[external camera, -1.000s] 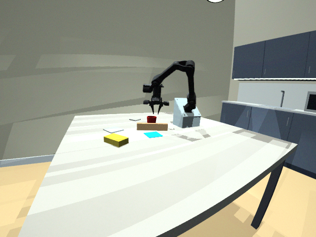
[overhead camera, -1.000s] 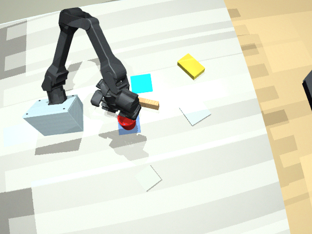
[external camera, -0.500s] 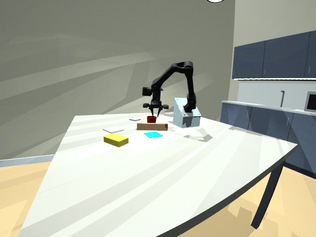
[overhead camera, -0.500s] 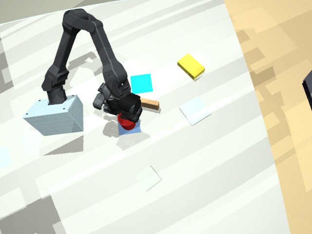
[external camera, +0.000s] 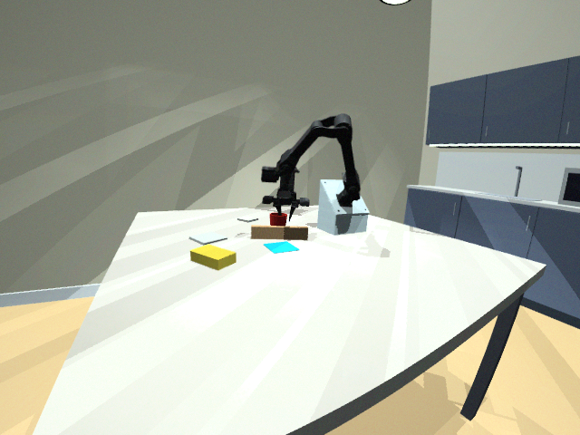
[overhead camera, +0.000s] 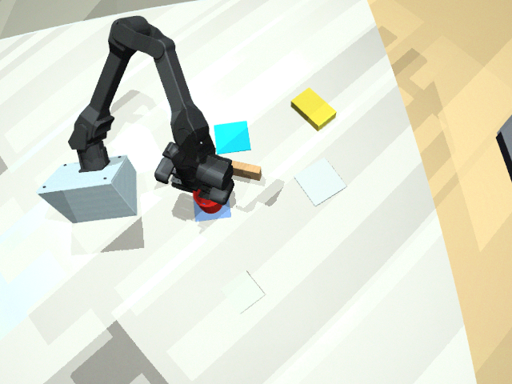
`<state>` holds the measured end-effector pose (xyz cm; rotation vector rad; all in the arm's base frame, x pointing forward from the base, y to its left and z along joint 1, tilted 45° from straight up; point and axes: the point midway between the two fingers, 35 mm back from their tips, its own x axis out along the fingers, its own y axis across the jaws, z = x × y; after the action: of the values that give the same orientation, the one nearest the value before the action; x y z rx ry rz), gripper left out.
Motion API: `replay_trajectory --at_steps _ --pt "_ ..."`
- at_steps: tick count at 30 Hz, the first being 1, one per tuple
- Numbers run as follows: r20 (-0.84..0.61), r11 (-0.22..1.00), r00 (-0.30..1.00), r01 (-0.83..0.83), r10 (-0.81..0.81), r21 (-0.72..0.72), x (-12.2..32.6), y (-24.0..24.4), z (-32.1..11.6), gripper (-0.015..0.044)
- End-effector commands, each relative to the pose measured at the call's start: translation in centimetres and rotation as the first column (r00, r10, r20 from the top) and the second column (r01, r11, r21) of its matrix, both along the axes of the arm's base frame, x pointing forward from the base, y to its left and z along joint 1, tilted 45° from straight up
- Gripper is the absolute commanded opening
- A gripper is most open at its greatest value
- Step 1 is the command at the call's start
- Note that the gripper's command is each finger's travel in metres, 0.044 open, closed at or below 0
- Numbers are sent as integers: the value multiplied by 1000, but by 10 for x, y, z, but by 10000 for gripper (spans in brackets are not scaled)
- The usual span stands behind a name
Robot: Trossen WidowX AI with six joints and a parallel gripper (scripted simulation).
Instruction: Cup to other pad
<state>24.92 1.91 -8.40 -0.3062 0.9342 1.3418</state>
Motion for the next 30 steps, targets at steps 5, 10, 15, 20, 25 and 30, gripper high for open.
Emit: replay_trajectory --at_steps 5,10,15,20,25,30 --pt "-12 1000 1000 3 -3 7 -4 8 -6 148" --pt "-4 1000 1000 -2 2 3 -2 6 -5 69" --pt "-4 1000 1000 -2 2 3 -2 6 -5 16" --pt "-4 1000 1000 -2 2 3 -2 6 -5 0" --pt "-5 1000 1000 -1 1 1 0 -1 1 0" --pt "-6 1000 1000 1 -1 0 2 -14 13 0"
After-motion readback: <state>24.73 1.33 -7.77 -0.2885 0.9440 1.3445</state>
